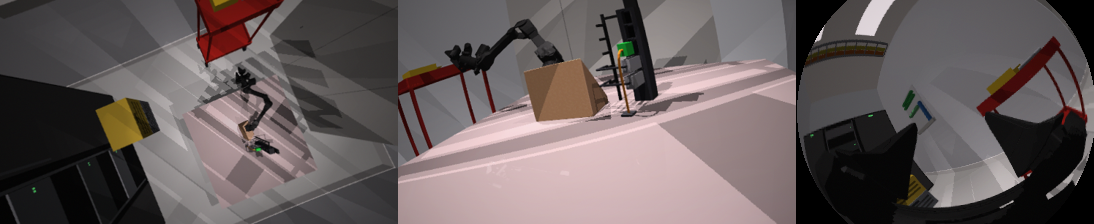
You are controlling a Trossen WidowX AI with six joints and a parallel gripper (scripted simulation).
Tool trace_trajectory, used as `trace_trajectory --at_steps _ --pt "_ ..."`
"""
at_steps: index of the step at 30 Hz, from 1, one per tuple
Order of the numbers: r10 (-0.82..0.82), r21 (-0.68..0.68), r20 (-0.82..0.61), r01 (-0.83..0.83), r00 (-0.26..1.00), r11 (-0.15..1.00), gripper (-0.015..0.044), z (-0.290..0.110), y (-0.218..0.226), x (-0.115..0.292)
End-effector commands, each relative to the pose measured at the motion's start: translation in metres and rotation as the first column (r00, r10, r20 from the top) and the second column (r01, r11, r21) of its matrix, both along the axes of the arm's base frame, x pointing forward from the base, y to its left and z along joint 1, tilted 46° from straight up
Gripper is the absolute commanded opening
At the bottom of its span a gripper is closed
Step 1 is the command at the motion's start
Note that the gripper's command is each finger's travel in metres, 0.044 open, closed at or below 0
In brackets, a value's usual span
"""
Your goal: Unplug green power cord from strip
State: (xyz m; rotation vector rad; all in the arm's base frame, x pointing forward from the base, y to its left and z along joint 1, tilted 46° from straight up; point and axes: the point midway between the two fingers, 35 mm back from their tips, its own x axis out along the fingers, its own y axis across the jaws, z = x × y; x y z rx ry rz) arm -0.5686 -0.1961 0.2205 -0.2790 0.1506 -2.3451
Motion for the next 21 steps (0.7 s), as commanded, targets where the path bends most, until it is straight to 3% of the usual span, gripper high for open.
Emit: trace_trajectory --at_steps 1,9,21 --pt "0.002 -0.003 0.004 -0.002 1.000 1.000 0.0374 0.000 -0.002 0.001" --pt "0.174 -0.046 0.230 -0.168 0.957 0.985 0.0164 -0.030 -0.104 0.051" --pt "0.378 -0.060 0.592 -0.429 0.712 0.901 0.0160 -0.091 -0.241 0.184"
